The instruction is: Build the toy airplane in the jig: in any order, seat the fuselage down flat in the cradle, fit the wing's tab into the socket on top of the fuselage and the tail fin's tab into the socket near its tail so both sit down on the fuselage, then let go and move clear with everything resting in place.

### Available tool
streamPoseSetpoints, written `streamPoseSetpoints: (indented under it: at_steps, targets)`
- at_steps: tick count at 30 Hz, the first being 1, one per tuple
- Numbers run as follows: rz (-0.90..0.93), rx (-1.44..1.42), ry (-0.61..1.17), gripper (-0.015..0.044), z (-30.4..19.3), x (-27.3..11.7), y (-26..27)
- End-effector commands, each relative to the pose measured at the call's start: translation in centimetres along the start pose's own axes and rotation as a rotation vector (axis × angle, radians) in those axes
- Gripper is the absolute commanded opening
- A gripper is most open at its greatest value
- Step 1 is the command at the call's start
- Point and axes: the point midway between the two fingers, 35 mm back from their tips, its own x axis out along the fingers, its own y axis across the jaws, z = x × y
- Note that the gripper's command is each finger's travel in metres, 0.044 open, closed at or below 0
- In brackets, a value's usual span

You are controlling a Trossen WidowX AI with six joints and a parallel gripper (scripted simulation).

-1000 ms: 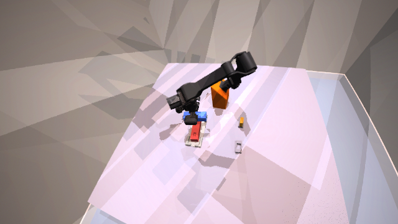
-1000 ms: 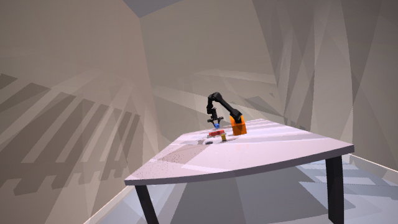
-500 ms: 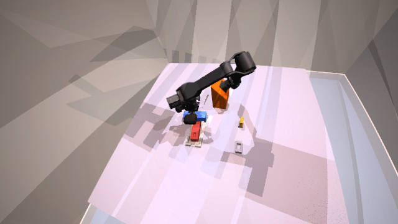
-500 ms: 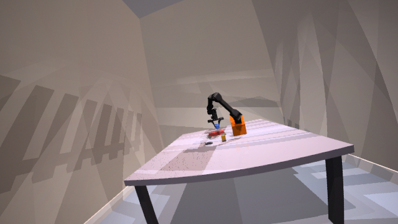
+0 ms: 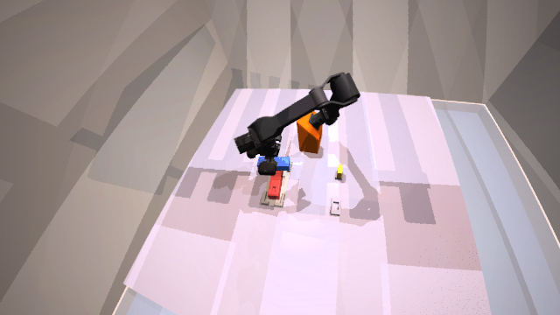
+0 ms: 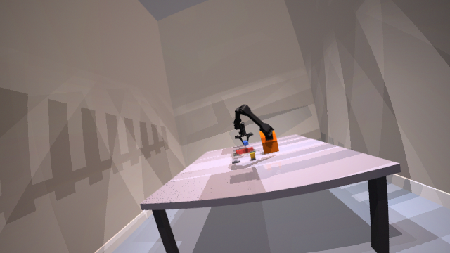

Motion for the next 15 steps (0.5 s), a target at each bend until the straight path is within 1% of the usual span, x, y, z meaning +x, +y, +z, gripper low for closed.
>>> streamPoseSetpoints:
  at_steps: [1,15]
  targets:
    - [-0.003,0.005,0.000,0.0195,0.0,0.7,-0.1]
    - [-0.003,0.005,0.001,0.0195,0.0,2.9,-0.1]
